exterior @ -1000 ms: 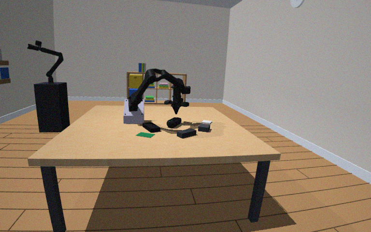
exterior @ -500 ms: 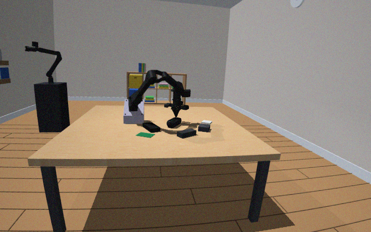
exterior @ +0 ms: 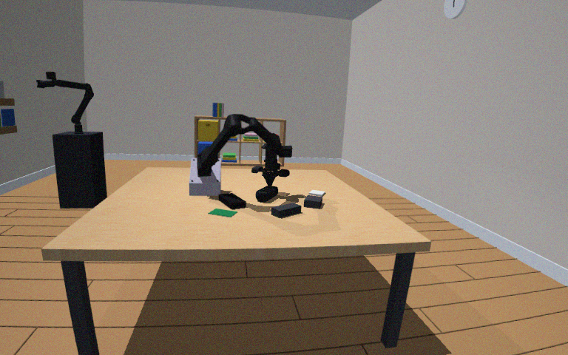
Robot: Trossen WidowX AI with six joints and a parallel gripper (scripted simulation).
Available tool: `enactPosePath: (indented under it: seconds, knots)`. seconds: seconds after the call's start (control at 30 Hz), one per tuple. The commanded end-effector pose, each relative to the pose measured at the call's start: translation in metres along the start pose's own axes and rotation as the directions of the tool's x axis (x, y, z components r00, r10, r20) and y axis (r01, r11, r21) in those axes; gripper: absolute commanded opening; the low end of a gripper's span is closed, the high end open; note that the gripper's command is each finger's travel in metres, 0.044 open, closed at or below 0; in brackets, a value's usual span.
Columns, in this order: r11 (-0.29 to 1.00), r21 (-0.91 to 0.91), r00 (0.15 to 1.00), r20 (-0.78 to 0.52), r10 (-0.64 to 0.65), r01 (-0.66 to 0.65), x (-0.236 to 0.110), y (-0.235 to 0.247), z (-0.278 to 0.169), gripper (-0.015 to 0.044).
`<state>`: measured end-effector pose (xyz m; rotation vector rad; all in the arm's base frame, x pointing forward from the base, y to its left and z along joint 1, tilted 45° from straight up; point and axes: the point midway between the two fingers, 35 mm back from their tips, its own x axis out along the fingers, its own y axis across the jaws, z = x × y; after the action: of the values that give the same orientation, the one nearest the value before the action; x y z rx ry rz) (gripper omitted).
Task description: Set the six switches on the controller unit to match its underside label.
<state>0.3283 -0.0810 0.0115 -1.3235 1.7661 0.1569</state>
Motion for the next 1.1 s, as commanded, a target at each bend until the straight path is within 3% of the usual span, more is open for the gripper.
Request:
enactPosePath:
  seconds: [0.0,0.33,0.5,0.67,0.9,1.07]
  knots:
    - [1.000,-0.009,1.000,-0.006,0.002,-0.002,0.002,0.001,0.000,0.0000]
    - [1.000,-0.009,1.000,-0.006,0.002,-0.002,0.002,0.001,0.000,0.0000]
    - [1.000,-0.008,1.000,-0.004,0.003,-0.003,-0.040,0.001,0.000,0.0000]
    - [1.000,-0.009,1.000,-0.004,0.003,-0.003,-0.042,0.001,0.000,0.0000]
    - [1.000,-0.009,1.000,-0.006,0.003,-0.003,-0.046,-0.010,-0.048,0.0000]
    - [1.000,-0.009,1.000,-0.006,0.003,-0.003,-0.046,-0.010,-0.050,0.0000]
